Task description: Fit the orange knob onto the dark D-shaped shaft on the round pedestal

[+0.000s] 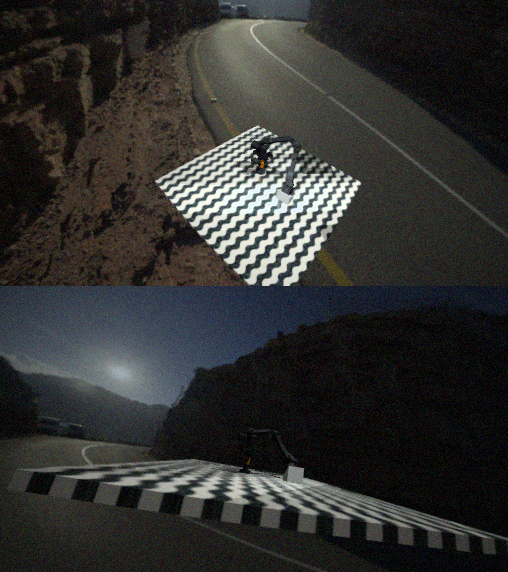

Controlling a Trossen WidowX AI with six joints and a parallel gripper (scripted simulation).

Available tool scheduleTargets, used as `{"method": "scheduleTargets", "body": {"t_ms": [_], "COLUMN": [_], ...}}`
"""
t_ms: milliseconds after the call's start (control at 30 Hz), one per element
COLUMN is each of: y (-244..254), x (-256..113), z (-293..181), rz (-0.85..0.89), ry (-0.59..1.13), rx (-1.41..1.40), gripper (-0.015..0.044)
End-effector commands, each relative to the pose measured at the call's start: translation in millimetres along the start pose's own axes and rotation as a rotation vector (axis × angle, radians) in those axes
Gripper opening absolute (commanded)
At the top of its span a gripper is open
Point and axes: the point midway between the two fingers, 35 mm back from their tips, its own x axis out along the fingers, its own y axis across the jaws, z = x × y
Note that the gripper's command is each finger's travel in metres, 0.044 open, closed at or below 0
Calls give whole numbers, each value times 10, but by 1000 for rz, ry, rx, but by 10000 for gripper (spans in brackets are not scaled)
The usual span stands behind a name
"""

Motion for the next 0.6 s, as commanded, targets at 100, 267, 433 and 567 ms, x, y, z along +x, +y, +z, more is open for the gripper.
{"method": "scheduleTargets", "body": {"t_ms": [100, 267, 433, 567], "y": [-18, -15, -12, 1], "x": [-5, 11, 1, -29], "z": [4, 7, 4, 2], "rz": [-1, -1, -1, -1], "ry": [-4, -4, -4, -4], "rx": [9, 9, 9, 9], "gripper": [0, 0, 0, 0]}}
